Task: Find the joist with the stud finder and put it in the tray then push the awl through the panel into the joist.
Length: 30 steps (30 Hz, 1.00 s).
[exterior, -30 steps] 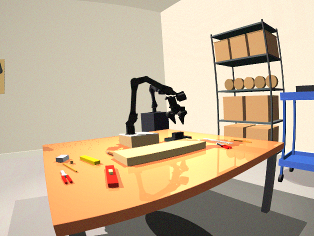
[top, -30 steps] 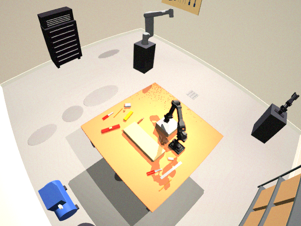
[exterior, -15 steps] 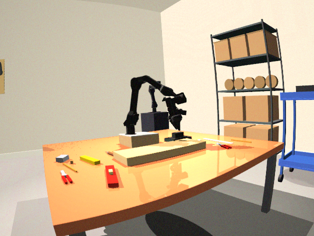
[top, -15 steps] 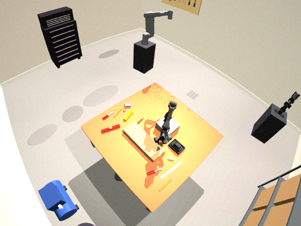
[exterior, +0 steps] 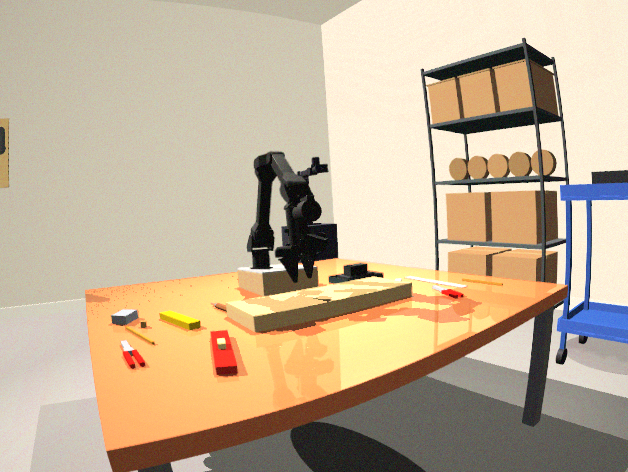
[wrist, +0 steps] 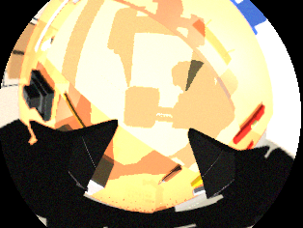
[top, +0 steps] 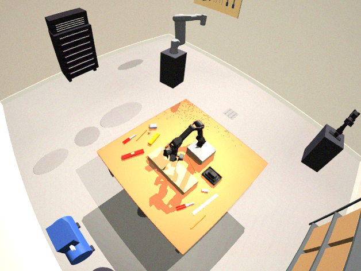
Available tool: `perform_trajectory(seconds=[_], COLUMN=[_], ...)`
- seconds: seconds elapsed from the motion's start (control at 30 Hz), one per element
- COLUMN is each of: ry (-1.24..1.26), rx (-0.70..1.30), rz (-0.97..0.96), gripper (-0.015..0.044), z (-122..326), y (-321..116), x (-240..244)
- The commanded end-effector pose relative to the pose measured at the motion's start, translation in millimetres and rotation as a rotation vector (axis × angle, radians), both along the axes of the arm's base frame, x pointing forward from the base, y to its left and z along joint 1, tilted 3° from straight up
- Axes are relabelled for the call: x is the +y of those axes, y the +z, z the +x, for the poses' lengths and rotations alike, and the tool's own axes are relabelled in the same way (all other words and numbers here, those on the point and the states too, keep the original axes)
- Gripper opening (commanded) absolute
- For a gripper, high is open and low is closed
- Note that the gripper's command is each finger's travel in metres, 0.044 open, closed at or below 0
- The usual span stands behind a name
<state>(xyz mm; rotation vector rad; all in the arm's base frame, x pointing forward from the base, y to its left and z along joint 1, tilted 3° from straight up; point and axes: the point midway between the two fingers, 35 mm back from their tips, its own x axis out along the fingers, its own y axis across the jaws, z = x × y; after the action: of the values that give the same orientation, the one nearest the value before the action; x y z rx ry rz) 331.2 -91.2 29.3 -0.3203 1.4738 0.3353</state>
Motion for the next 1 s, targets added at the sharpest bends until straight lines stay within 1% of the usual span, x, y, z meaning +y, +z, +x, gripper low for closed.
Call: perform_trajectory(seconds=[0.0,0.23,0.33,0.67,0.97], ry=[-0.141,-0.369,-0.442,-0.448,-0.448], rx=[0.054,0.142,0.171,0.173,0.173], rz=[-0.018,-0.012,-0.005,-0.005,-0.005], gripper=[0.0440,0.0440,0.0440,0.0440,0.0440], z=[-28,-96,-122,-125,-125], y=[-9,-24,-29,-30,-43], x=[-65,-152,-176,-179,-179])
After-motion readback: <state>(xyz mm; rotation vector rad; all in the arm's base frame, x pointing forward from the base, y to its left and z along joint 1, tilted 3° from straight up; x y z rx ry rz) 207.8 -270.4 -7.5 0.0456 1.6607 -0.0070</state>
